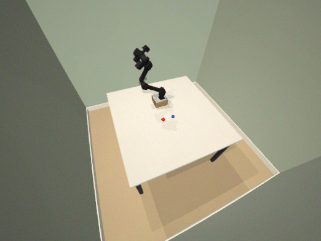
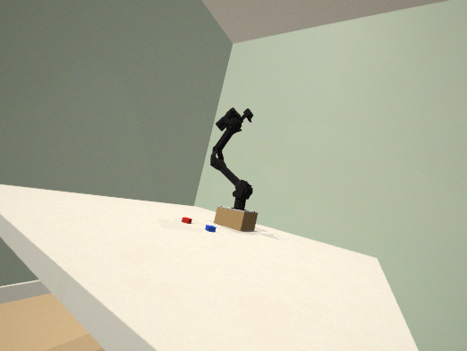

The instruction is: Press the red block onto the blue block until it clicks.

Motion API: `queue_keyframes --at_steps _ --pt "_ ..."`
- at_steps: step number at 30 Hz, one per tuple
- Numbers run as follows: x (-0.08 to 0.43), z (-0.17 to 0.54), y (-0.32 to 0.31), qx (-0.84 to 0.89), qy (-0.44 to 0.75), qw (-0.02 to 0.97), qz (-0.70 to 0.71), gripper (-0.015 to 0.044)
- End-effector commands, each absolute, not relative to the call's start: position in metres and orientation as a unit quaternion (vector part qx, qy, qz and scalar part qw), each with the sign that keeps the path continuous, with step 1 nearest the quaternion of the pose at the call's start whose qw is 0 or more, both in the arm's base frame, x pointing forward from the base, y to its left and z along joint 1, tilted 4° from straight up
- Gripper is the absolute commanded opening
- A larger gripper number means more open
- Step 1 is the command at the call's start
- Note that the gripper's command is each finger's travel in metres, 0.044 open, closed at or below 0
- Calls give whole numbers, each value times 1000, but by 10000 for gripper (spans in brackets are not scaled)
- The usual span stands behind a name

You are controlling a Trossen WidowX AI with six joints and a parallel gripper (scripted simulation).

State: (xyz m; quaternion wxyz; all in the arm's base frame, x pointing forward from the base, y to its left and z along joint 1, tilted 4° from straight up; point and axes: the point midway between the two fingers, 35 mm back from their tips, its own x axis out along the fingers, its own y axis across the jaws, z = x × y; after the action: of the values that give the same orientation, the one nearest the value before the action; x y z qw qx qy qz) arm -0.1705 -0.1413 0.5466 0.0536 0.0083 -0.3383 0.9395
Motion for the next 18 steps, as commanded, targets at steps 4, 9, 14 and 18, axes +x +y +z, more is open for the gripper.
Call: queue_keyframes --at_steps 4,9,14,18 --pt "-173 555 -124 18 -326 67 943 440" --pt "-171 580 -64 54 -287 122 949 440" --pt "-155 600 1 92 -252 193 944 440" --pt "-132 610 53 121 -226 259 931 440"
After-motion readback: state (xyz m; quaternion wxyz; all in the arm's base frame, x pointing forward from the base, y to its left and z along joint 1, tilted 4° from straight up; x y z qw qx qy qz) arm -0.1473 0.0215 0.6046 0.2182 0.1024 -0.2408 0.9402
